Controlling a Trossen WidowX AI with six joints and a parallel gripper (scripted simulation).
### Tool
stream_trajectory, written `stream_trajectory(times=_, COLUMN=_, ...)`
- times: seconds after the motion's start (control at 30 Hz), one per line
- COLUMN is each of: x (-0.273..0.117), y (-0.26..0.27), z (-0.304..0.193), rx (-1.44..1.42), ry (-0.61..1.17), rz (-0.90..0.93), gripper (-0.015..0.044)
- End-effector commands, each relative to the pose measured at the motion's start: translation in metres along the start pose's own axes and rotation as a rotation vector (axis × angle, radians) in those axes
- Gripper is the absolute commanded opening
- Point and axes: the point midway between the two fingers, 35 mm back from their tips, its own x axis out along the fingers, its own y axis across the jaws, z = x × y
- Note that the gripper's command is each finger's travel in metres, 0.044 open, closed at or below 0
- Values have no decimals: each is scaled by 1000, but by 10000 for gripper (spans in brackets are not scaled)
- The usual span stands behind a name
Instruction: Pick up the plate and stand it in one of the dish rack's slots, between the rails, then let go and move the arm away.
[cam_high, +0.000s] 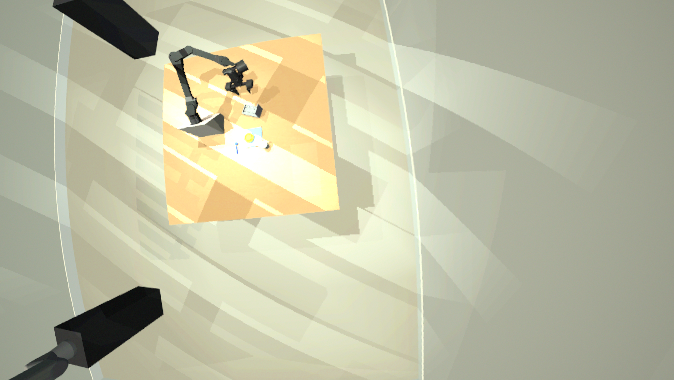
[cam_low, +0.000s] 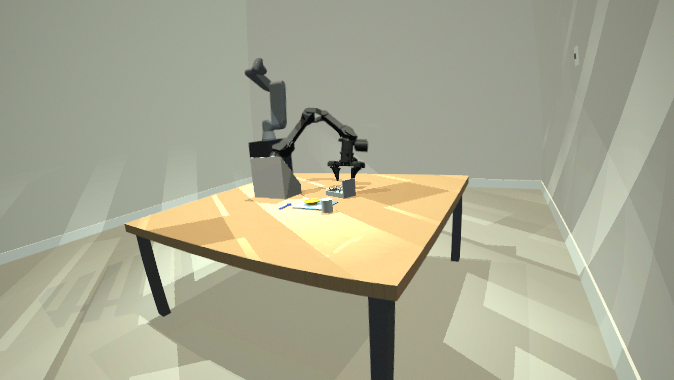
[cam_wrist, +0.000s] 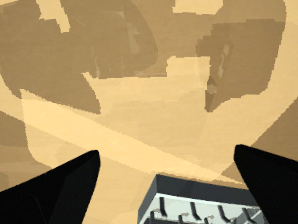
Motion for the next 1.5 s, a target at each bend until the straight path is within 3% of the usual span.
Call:
stream_trajectory(times=0.0, x=-2, y=-15, z=-25, rx=115, ry=15, rz=7, gripper=400)
stream_trajectory(times=0.73, x=-27, y=-59, z=-181, rx=704, ry=45, rz=8, gripper=400)
stream_trajectory(times=1.47, x=-52, y=-45, z=-291, rx=1247, ry=-97, rz=100, gripper=400)
